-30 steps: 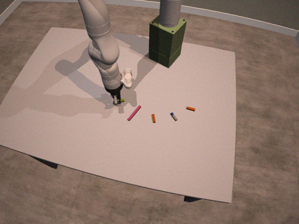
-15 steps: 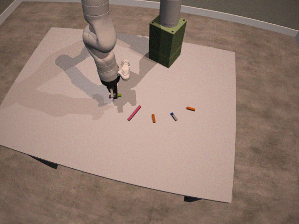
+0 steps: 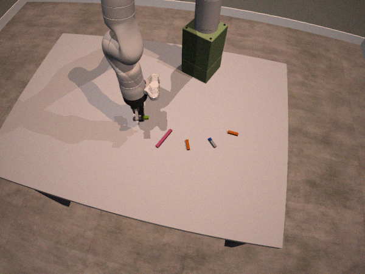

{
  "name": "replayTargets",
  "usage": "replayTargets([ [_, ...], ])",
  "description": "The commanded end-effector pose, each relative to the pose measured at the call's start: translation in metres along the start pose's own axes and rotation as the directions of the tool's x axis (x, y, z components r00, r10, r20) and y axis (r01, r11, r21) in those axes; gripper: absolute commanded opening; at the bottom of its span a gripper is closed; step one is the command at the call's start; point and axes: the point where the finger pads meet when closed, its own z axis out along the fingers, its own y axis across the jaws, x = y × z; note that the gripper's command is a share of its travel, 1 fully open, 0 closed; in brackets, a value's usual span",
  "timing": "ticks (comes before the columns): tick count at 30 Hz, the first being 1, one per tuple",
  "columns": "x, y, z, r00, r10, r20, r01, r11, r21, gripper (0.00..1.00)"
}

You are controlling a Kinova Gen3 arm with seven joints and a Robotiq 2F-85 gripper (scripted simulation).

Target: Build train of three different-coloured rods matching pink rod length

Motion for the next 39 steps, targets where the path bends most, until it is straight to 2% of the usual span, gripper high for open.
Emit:
replayTargets([
  [1,0.009,0.007,0.000,1.000,0.015,0.001,-0.015,1.000,0.002,0.05],
  [6,0.031,0.022,0.000,0.992,0.124,0.003,-0.124,0.992,0.010,0.05],
  [8,0.031,0.022,0.000,0.992,0.124,0.003,-0.124,0.992,0.010,0.05],
  [12,0.057,0.037,0.000,0.970,0.244,0.007,-0.244,0.970,0.017,0.05],
  [16,0.089,0.054,0.001,0.924,0.382,0.013,-0.382,0.924,0.020,0.05],
  [23,0.146,0.077,0.001,0.808,0.589,0.019,-0.589,0.808,0.015,0.05],
  [25,0.146,0.077,0.001,0.808,0.589,0.019,-0.589,0.808,0.015,0.05],
  [33,0.217,0.098,0.000,0.617,0.787,0.012,-0.787,0.617,0.001,0.05],
  [39,0.254,0.105,-0.001,0.506,0.863,0.001,-0.863,0.506,-0.004,0.05],
])
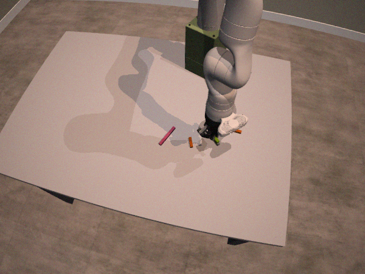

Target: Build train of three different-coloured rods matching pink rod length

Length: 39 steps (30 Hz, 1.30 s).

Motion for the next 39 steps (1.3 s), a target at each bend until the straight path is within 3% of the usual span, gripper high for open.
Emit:
replayTargets([
  [1,0.018,-0.022,-0.001,1.000,-0.012,0.001,0.012,1.000,-0.004,0.05],
  [10,0.026,-0.033,-0.001,0.999,0.037,-0.004,-0.037,0.999,-0.005,0.05],
  [28,0.026,-0.033,0.000,0.999,0.039,-0.004,-0.039,0.999,-0.005,0.05],
  [39,0.027,-0.033,0.021,0.999,0.040,-0.001,-0.040,0.999,-0.004,0.05],
])
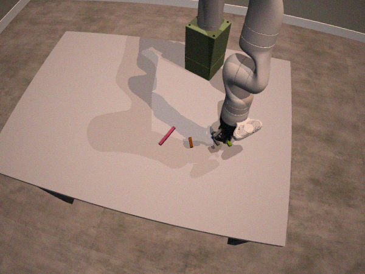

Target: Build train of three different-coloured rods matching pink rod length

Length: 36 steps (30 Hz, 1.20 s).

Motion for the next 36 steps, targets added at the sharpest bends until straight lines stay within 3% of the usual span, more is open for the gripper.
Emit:
replayTargets([
  [1,-0.003,0.001,0.011,1.000,0.003,0.006,-0.004,1.000,0.003,0.05],
  [13,-0.002,0.001,0.062,1.000,0.003,0.006,-0.004,1.000,0.003,0.05],
  [22,-0.002,0.001,0.073,1.000,0.004,0.006,-0.004,1.000,0.003,0.05],
  [36,-0.002,0.001,0.073,1.000,0.004,0.006,-0.004,1.000,0.003,0.05],
])
